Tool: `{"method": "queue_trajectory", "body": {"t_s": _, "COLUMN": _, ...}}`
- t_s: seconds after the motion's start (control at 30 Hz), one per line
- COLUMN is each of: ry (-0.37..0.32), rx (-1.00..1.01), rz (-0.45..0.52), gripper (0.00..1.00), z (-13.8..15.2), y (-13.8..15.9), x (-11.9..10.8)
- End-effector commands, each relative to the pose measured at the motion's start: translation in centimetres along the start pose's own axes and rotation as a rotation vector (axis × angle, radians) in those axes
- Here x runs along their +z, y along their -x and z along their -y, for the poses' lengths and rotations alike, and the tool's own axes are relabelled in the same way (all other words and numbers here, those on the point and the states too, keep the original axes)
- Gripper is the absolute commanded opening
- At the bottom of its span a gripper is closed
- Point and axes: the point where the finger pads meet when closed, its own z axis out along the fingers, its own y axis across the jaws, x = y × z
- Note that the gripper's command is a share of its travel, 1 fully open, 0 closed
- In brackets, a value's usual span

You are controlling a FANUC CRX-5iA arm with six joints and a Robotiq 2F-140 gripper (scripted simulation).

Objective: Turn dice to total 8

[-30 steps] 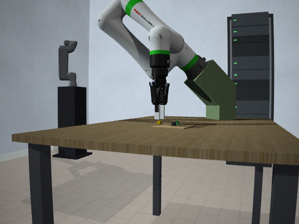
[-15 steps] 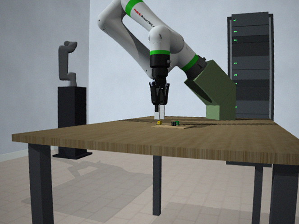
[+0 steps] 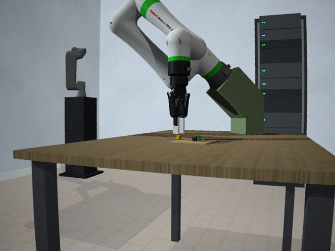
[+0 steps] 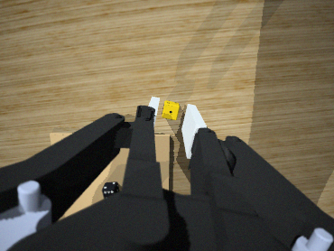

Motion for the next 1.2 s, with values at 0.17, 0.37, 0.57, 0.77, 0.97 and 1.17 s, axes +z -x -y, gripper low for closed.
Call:
{"method": "queue_trajectory", "body": {"t_s": 0.17, "ry": 0.000, "rx": 0.000, "rz": 0.000, "gripper": 0.19, "z": 0.0, "y": 0.0, "x": 0.0}}
{"method": "queue_trajectory", "body": {"t_s": 0.37, "ry": 0.000, "rx": 0.000, "rz": 0.000, "gripper": 0.19, "z": 0.0, "y": 0.0, "x": 0.2}}
{"method": "queue_trajectory", "body": {"t_s": 0.57, "ry": 0.000, "rx": 0.000, "rz": 0.000, "gripper": 0.19, "z": 0.0, "y": 0.0, "x": 0.6}}
{"method": "queue_trajectory", "body": {"t_s": 0.77, "ry": 0.000, "rx": 0.000, "rz": 0.000, "gripper": 0.19, "z": 0.0, "y": 0.0, "x": 1.4}}
{"method": "queue_trajectory", "body": {"t_s": 0.97, "ry": 0.000, "rx": 0.000, "rz": 0.000, "gripper": 0.19, "z": 0.0, "y": 0.0, "x": 1.9}}
{"method": "queue_trajectory", "body": {"t_s": 1.17, "ry": 0.000, "rx": 0.000, "rz": 0.000, "gripper": 0.19, "z": 0.0, "y": 0.0, "x": 2.2}}
